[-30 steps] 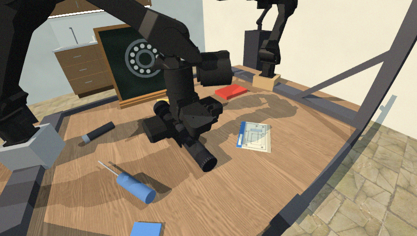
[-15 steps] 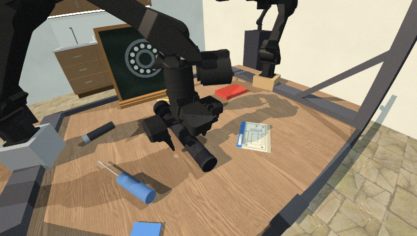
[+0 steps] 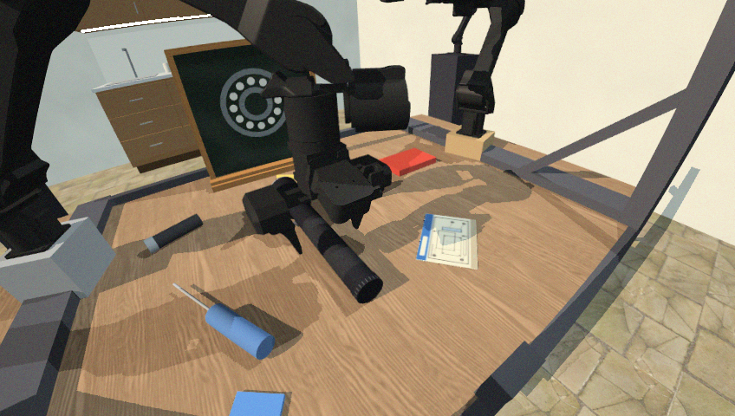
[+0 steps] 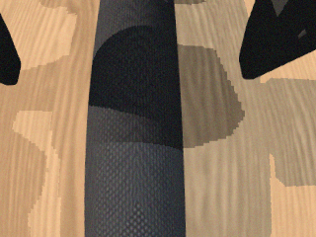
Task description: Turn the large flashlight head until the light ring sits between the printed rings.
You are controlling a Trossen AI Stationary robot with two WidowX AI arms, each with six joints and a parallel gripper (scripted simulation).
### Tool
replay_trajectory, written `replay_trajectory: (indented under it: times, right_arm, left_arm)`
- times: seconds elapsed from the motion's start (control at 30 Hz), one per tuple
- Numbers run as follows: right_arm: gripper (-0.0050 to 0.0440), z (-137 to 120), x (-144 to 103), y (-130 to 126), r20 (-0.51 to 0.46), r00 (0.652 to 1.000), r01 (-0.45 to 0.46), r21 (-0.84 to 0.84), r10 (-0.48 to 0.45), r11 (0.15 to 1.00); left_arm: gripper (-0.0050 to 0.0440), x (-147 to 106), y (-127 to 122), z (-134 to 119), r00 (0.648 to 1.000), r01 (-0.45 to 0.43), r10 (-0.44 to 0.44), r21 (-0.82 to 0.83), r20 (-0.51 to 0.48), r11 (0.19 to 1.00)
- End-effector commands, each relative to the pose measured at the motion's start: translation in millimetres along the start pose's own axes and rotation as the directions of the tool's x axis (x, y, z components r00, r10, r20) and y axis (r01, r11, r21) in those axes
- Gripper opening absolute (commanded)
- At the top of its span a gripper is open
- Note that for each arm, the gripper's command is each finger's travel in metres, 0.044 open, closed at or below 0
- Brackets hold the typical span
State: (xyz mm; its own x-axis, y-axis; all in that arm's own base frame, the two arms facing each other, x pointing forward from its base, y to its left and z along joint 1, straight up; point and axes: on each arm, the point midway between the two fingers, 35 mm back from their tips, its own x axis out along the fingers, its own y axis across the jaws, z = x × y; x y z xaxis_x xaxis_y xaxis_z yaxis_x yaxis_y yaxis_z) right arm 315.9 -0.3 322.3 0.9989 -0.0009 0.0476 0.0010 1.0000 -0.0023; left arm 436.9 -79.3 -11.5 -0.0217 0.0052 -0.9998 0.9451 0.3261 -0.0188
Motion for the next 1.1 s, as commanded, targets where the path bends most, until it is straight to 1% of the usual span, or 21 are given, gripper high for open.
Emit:
replay_trajectory:
  times: [0.0,0.2,0.27,0.43,0.63,0.77,0.83,0.97,1.07]
  right_arm:
    - [0.0440,8.1,-1.1,-0.3,0.021,1.000,0.003,0.002,-0.003,1.000]
    - [0.0440,8.1,-1.1,-0.3,0.021,1.000,0.003,0.002,-0.003,1.000]
    - [0.0440,8.1,-1.1,-0.3,0.021,1.000,0.003,0.002,-0.003,1.000]
    - [0.0440,8.1,-1.1,-0.3,0.021,1.000,0.003,0.002,-0.003,1.000]
    - [0.0440,8.1,-1.1,-0.3,0.021,1.000,0.003,0.002,-0.003,1.000]
    - [0.0440,8.2,-1.1,-0.3,0.021,1.000,0.003,0.002,-0.003,1.000]
    - [0.0440,8.2,-1.1,-0.3,0.021,1.000,0.003,0.002,-0.003,1.000]
    - [0.0440,8.2,-1.1,-0.3,0.021,1.000,0.002,0.003,-0.003,1.000]
    - [0.0440,8.2,-1.1,-0.3,0.021,1.000,0.002,0.003,-0.002,1.000]
  left_arm:
    - [0.0440,-31.7,6.2,4.1,0.999,-0.042,0.042,0.001,0.027,0.999]
    - [0.0440,-52.7,5.6,3.7,0.999,-0.044,0.044,0.001,0.028,0.999]
    - [0.0440,-52.7,5.6,3.7,0.999,-0.044,0.044,0.001,0.028,0.999]
    - [0.0440,-68.9,4.7,3.3,0.999,-0.044,0.044,0.001,0.027,0.999]
    - [0.0440,-68.9,4.8,3.3,0.999,-0.044,0.044,0.001,0.028,0.999]
    - [0.0440,-83.4,6.7,-0.8,0.992,-0.102,0.106,-0.063,0.062,0.993]
    - [0.0440,-83.4,6.7,-0.8,0.992,-0.102,0.106,-0.063,0.062,0.993]
    - [0.0440,-105.2,10.5,-5.7,0.972,-0.187,0.206,-0.161,0.113,0.969]
    - [0.0440,-127.0,14.2,-11.1,0.939,-0.258,0.305,-0.260,0.161,0.930]
